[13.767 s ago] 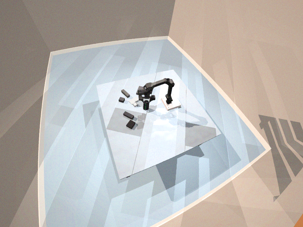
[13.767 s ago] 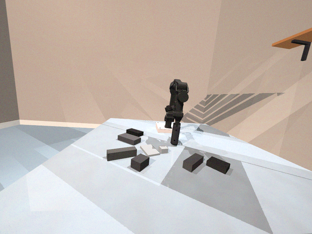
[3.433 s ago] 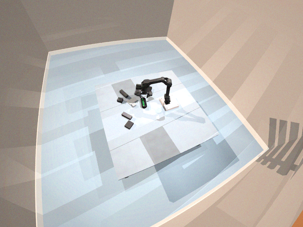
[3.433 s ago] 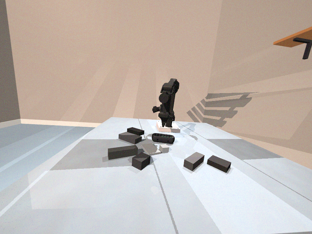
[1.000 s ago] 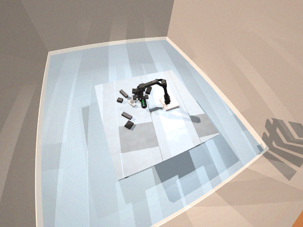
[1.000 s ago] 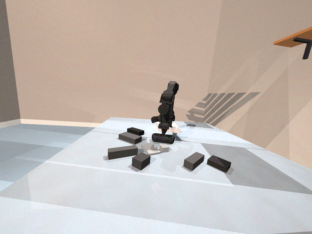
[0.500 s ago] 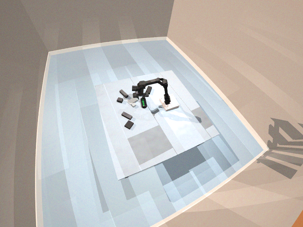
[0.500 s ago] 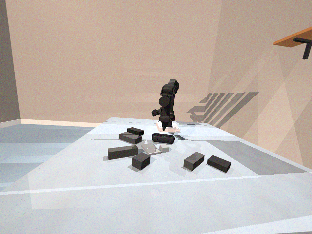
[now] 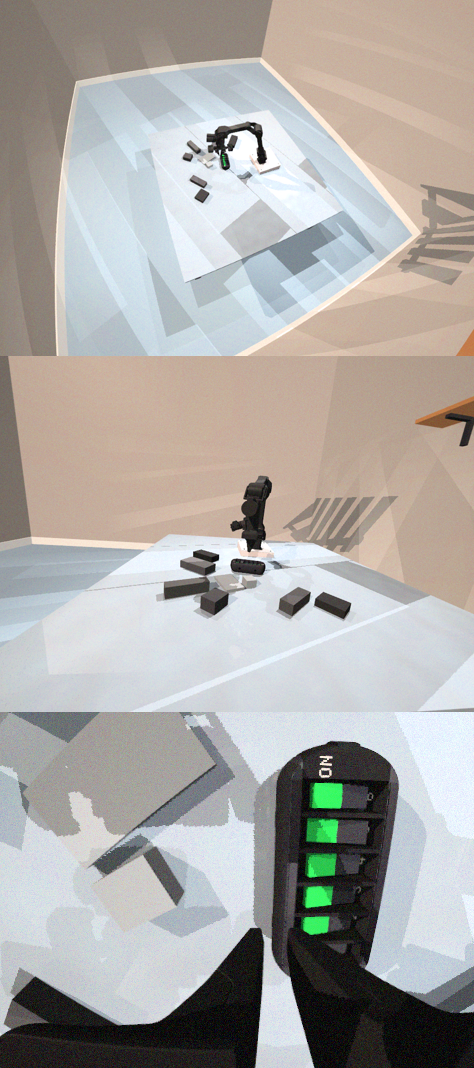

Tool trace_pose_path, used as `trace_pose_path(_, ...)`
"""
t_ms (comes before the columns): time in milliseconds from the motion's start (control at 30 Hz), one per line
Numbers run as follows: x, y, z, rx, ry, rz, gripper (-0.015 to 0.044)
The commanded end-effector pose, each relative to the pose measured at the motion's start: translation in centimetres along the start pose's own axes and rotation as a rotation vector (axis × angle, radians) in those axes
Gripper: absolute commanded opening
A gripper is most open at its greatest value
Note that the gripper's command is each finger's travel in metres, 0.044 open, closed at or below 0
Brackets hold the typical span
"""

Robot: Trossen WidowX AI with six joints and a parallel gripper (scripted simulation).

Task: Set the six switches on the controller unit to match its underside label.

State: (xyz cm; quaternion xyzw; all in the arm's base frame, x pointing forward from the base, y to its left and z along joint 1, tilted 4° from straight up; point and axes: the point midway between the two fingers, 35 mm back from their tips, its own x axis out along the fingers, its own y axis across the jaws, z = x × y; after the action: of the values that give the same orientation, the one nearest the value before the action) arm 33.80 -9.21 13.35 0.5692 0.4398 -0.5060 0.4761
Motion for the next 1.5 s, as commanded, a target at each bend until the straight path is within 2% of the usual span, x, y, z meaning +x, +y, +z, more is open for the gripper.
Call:
trace_pose_path(0, 0.0, 0.0, 0.0, -0.004, 0.001, -0.003, 0.0)
trace_pose_path(267, 0.0, 0.0, 0.0, -0.004, 0.001, -0.003, 0.0)
trace_pose_path(833, 0.0, 0.0, 0.0, 0.0, 0.0, 0.0, 0.044)
trace_pose_path(900, 0.0, 0.0, 0.0, 0.0, 0.0, 0.0, 0.044)
trace_pose_path(1467, 5.0, 1.6, 4.9, -0.009, -0.003, -0.289, 0.0)
